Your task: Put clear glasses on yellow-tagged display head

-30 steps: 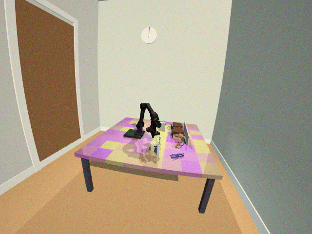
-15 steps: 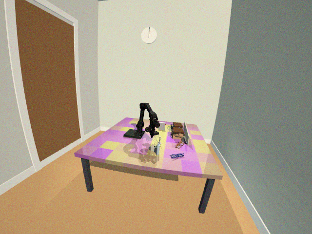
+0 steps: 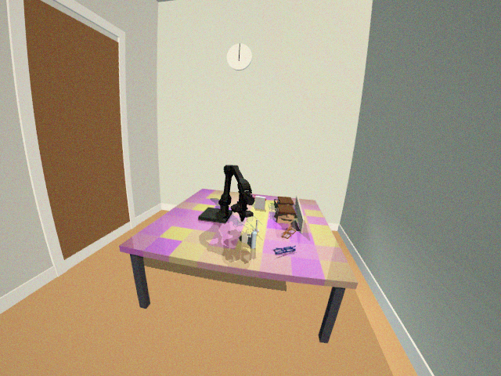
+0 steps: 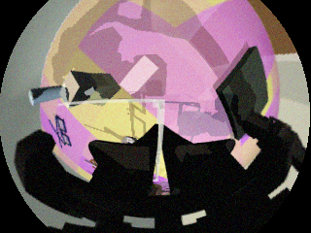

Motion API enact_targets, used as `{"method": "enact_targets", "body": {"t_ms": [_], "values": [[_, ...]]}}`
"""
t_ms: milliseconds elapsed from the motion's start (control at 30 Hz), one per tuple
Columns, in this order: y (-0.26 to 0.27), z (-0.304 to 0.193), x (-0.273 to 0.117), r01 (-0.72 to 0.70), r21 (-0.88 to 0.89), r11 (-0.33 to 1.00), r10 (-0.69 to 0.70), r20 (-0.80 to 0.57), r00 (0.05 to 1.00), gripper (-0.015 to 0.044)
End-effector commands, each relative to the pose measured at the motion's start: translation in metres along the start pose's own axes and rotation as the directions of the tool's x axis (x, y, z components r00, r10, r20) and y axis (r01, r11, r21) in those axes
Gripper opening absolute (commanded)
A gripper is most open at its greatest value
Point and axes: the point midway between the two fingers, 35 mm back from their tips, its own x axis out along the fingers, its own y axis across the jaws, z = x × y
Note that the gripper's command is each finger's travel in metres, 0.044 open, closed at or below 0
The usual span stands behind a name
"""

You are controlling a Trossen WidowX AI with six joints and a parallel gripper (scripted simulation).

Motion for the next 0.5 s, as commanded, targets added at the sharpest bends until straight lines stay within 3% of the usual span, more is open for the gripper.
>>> {"method": "enact_targets", "body": {"t_ms": [0, 467], "values": [[-0.0011, 0.004, -0.0007, -0.004, -0.001, 1.0, 0.004, 0.0, 1.0, 0.0], [-0.0032, 0.0133, -0.0006, -0.003, -0.001, 1.0, 0.003, 0.001, 1.0, 0.0]]}}
